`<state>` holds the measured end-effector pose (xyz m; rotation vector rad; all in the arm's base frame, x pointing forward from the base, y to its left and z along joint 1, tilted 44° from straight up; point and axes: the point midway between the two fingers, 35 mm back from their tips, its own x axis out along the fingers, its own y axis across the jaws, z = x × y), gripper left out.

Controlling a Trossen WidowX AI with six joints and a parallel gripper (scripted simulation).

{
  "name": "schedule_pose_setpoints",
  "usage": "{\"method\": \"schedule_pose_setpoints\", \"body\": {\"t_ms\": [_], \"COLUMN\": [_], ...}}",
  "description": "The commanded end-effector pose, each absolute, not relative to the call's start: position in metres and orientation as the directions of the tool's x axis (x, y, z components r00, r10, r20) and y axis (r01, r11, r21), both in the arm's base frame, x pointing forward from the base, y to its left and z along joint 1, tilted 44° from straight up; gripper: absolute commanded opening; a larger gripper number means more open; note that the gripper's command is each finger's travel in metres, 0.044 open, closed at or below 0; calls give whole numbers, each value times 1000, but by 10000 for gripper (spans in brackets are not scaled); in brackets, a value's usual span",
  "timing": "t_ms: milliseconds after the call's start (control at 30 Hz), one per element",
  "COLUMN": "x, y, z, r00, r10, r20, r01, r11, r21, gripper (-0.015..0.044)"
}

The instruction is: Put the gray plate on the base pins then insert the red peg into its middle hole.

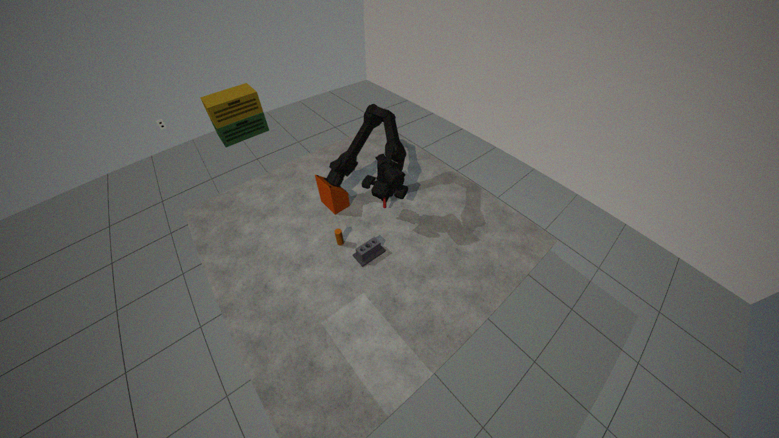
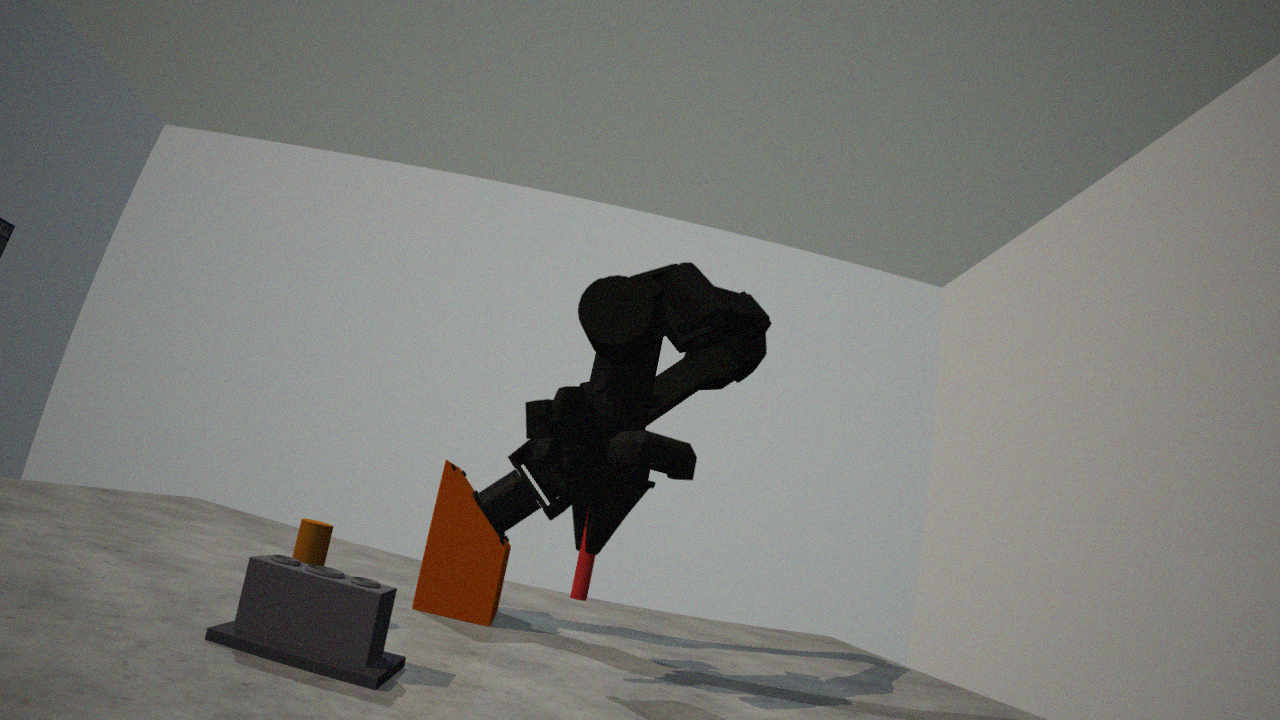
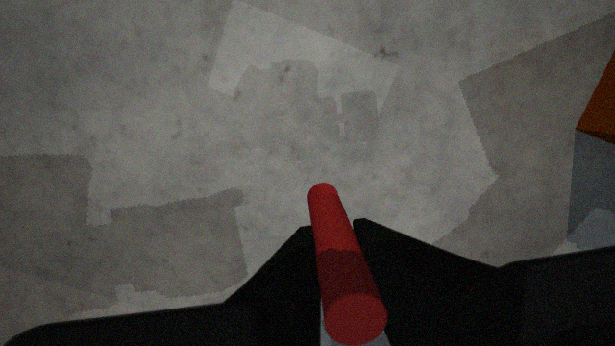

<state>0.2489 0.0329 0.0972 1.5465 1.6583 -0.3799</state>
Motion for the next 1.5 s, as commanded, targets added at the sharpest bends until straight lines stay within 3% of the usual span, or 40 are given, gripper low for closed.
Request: {"method": "schedule_pose_setpoints", "body": {"t_ms": [0, 1467], "x": [249, 321], "y": [33, -55], "z": [97, 39], "r00": [88, 94], "r10": [685, 674], "r20": [-723, -732], "r01": [931, 929], "r11": [201, 205], "r21": [303, 307], "gripper": [0, 0]}}
